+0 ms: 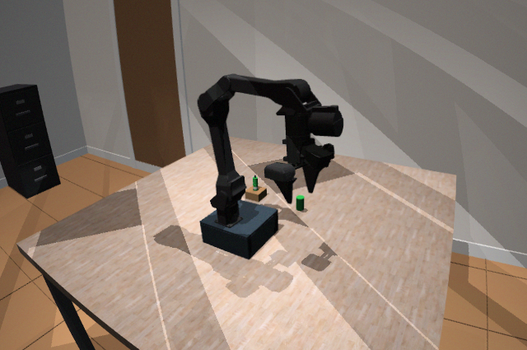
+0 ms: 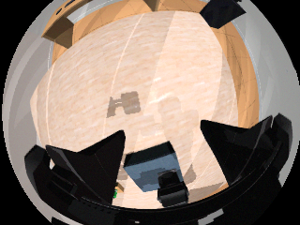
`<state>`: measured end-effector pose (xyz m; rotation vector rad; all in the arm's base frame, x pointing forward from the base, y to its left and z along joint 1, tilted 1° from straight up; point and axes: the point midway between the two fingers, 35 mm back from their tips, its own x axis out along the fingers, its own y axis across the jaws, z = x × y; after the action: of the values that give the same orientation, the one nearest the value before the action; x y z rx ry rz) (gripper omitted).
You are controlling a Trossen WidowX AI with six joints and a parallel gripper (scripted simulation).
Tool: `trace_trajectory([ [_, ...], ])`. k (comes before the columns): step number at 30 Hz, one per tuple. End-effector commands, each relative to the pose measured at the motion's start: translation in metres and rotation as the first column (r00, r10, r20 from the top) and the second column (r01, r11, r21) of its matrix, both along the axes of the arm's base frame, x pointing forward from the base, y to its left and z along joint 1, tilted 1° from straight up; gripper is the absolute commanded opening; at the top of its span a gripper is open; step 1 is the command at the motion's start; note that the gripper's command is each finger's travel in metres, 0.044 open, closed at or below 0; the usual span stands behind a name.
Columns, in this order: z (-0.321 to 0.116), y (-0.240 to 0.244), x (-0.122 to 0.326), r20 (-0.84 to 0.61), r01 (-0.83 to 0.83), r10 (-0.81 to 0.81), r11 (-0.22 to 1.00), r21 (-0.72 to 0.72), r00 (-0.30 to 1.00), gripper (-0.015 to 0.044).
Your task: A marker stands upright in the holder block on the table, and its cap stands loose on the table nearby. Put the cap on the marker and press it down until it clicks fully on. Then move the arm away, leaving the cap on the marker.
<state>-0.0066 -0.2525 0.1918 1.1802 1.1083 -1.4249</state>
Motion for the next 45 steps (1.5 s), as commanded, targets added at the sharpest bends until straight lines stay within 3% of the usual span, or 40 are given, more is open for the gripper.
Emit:
trace_trajectory([
  [1, -0.001, 0.0, 0.002, 0.0, -0.013, 0.013, 1.0, 0.001, 1.0, 0.0374],
  [6, -0.019, -0.005, 0.061, 0.008, -0.336, 0.336, 0.942, 0.023, 0.942, 0.0249],
  [10, -0.037, 0.004, 0.117, 0.018, -0.603, 0.603, 0.797, 0.04, 0.798, 0.0249],
  [15, -0.054, 0.031, 0.173, 0.049, -0.793, 0.792, 0.607, 0.043, 0.609, 0.0249],
  [22, -0.083, 0.09, 0.246, 0.065, -0.986, 0.985, 0.155, 0.061, 0.159, 0.0249],
  [27, -0.106, 0.151, 0.292, 0.077, -0.972, 0.973, -0.222, 0.071, -0.217, 0.0249],
  [29, -0.112, 0.17, 0.301, 0.081, -0.945, 0.946, -0.32, 0.073, -0.314, 0.0249],
  [45, -0.162, 0.167, 0.301, 0.081, -0.941, 0.942, -0.331, 0.074, -0.326, 0.0249],
])
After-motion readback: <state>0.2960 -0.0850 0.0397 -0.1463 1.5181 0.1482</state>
